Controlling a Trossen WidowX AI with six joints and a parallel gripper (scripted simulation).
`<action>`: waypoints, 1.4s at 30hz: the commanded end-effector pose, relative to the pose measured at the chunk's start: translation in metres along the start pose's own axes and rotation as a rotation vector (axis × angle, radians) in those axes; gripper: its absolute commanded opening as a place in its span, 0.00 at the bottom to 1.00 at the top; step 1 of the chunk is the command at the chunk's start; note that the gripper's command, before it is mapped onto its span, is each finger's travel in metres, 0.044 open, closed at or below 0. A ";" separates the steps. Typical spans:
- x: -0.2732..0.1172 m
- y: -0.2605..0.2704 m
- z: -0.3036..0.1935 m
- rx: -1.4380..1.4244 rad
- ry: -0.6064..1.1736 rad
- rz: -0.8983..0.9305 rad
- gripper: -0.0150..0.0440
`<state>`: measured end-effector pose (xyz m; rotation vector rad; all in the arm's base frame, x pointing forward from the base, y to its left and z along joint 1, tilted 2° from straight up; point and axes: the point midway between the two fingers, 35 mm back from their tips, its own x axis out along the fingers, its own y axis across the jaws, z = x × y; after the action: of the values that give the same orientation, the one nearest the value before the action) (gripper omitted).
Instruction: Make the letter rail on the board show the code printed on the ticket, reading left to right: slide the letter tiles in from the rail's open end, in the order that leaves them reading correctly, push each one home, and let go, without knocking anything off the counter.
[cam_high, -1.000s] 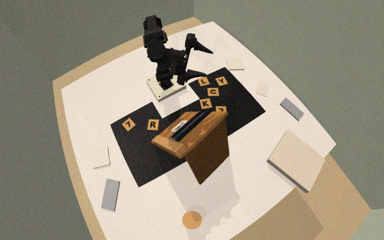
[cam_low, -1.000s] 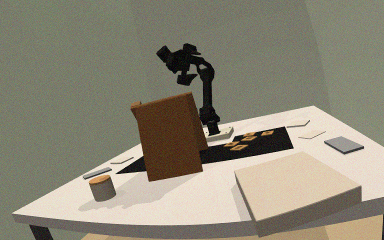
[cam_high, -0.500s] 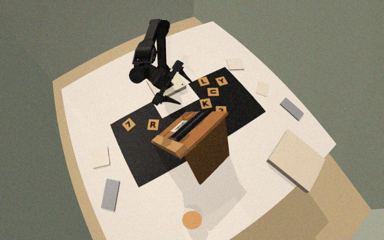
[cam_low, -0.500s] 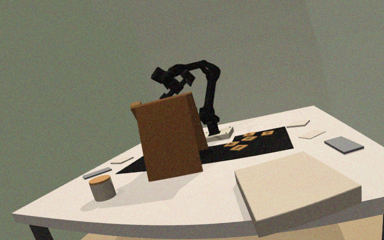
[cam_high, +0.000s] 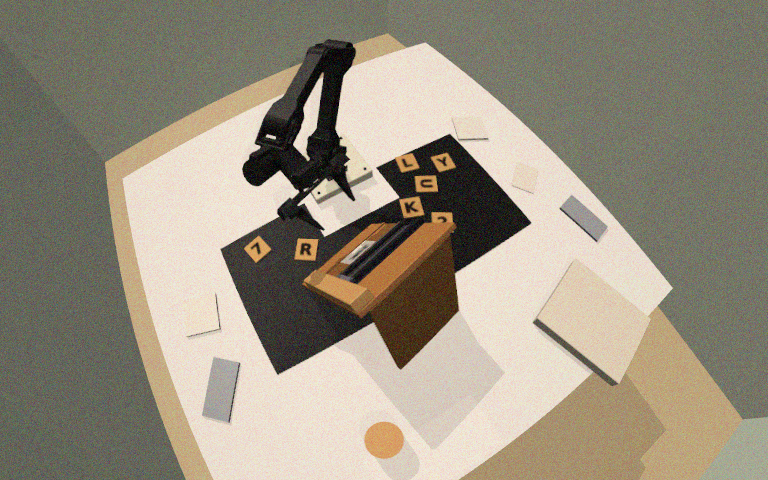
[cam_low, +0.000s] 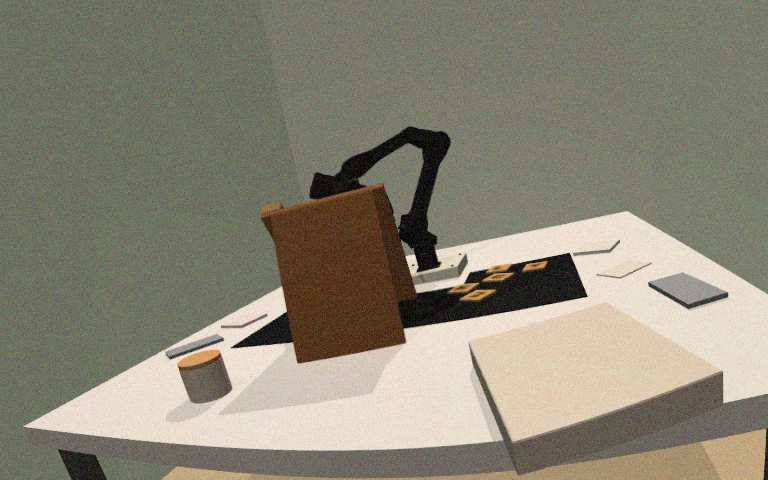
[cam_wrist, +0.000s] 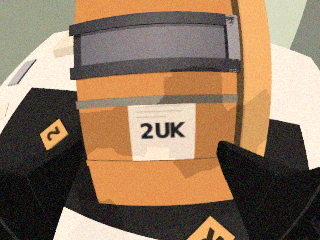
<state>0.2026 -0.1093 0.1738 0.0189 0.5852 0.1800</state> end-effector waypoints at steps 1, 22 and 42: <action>0.000 -0.002 -0.011 -0.044 0.017 -0.021 1.00; -0.039 0.007 0.058 -1.029 0.113 0.062 1.00; -0.064 0.023 0.092 -1.599 0.138 0.154 1.00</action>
<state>0.1985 -0.0952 0.2834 -1.4422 0.4504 0.7215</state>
